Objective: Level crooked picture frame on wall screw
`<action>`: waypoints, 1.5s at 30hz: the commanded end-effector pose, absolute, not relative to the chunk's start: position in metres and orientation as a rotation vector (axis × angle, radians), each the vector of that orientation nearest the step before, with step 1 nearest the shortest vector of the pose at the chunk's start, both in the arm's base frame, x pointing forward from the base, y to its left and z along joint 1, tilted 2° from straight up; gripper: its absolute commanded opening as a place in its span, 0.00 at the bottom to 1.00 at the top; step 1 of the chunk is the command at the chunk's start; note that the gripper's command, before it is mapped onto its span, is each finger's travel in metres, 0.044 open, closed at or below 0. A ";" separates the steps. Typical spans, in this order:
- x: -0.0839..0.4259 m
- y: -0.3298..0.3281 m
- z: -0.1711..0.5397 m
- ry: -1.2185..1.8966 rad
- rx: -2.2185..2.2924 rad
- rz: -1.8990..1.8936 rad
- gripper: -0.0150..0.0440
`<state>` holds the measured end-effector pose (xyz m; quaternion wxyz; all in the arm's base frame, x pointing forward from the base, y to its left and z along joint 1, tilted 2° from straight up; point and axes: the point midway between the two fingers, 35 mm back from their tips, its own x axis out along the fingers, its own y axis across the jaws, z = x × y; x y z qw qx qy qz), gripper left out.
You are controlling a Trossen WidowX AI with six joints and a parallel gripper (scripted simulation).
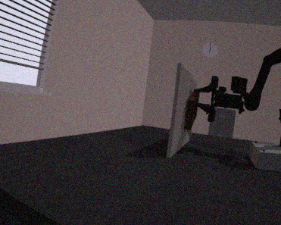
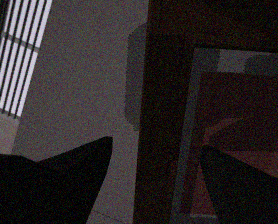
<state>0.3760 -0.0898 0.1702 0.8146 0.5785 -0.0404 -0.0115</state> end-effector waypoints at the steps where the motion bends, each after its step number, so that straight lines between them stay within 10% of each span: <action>1: 0.376 -0.090 0.169 -0.085 1.231 -0.029 0.65; 15: 0.376 -0.090 0.169 -0.085 1.231 -0.029 0.26; 45: 0.376 -0.088 0.176 -0.085 1.231 -0.029 0.25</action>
